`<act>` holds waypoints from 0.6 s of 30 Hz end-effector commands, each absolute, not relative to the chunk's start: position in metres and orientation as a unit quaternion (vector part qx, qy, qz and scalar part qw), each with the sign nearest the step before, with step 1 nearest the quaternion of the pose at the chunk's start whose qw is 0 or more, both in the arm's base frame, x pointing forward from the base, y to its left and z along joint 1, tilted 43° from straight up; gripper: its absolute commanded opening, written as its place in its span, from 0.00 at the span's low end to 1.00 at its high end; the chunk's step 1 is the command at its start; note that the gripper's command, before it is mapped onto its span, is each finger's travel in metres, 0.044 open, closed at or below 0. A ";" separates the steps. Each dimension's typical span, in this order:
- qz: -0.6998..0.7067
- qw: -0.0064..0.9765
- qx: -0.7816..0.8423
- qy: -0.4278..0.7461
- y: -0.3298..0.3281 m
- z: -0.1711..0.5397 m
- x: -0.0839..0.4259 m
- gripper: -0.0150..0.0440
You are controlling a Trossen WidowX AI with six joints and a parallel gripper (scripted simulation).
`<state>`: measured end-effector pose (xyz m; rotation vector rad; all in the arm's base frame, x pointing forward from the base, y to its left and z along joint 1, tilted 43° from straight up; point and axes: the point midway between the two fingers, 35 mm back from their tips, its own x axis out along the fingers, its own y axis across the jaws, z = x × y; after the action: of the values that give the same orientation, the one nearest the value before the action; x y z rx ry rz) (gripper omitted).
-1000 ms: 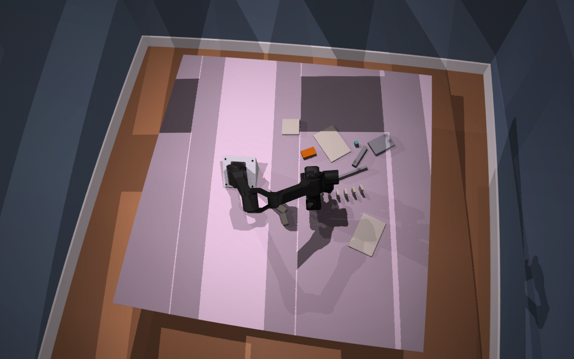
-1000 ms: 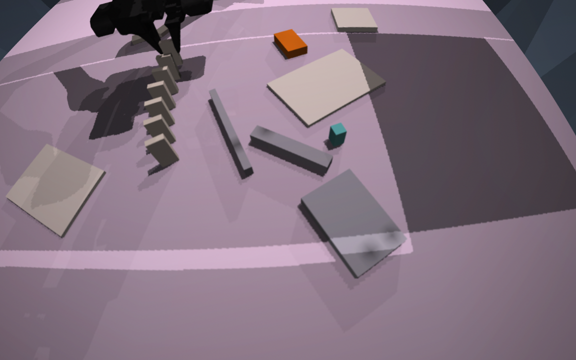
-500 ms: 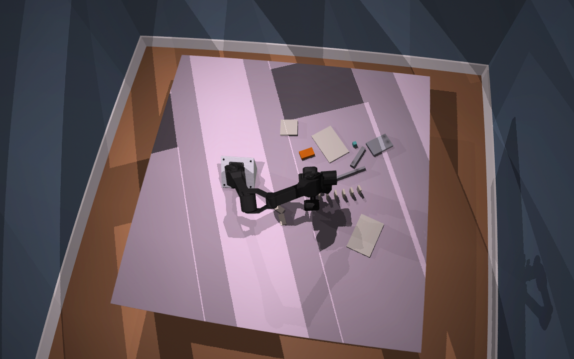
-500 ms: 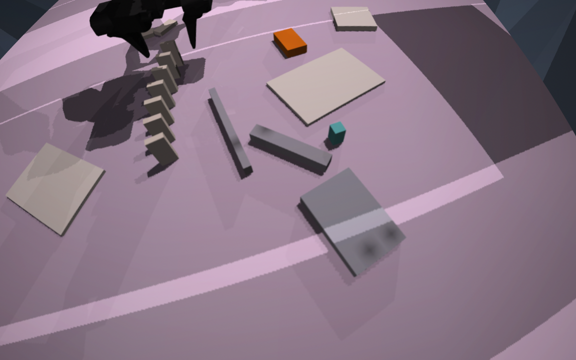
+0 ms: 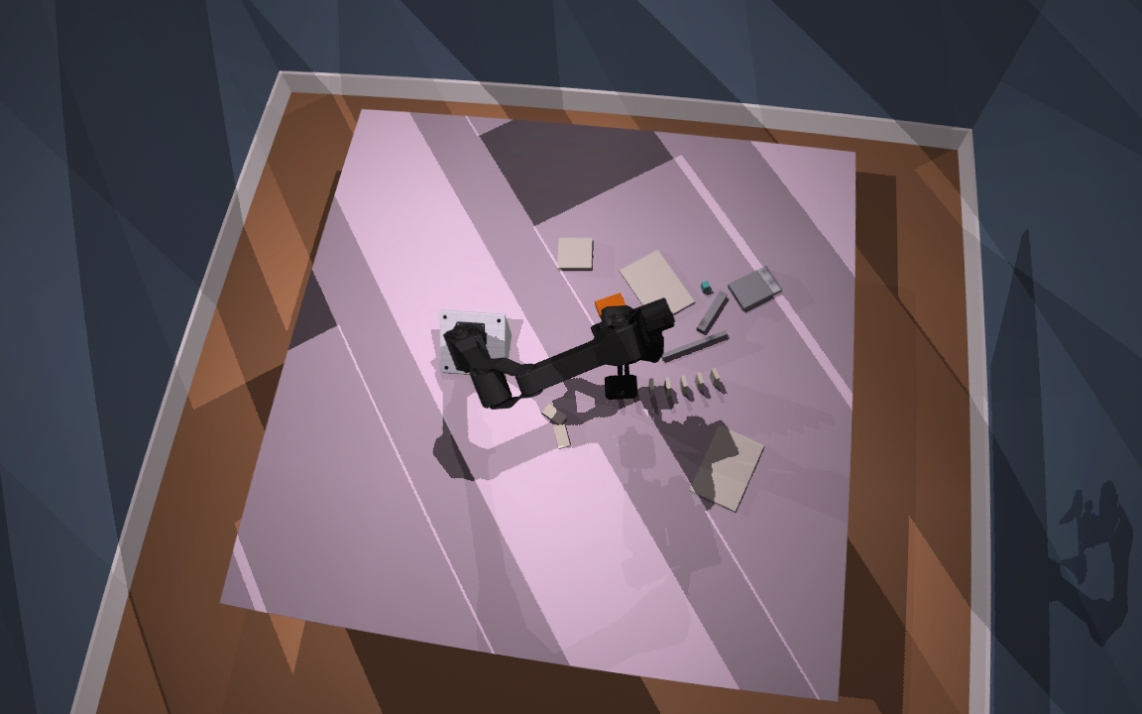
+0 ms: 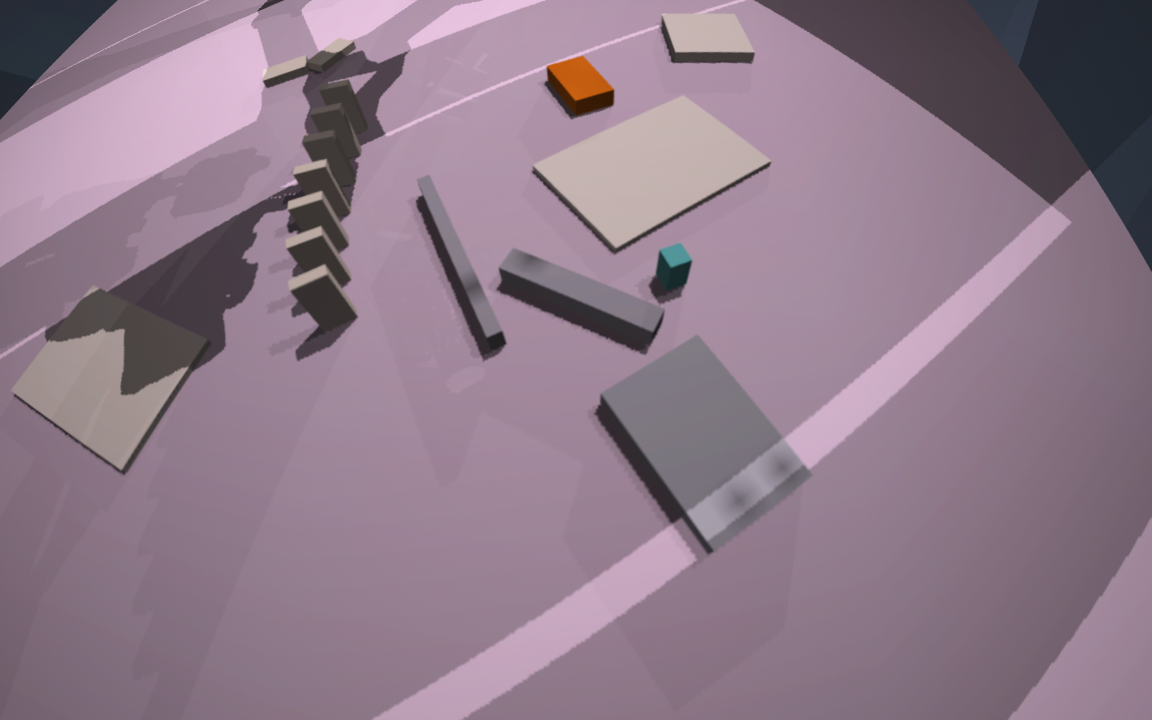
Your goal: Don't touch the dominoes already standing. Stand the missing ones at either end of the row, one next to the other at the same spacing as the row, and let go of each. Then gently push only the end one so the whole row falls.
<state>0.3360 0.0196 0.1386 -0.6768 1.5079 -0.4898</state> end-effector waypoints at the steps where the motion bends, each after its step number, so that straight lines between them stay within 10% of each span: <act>1: -0.215 0.645 -0.299 0.669 0.022 0.145 0.333 1.00; 18: 0.284 0.282 -0.652 0.644 -0.036 0.142 0.247 1.00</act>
<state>0.2919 -0.0085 0.1466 -1.2418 1.7081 0.1107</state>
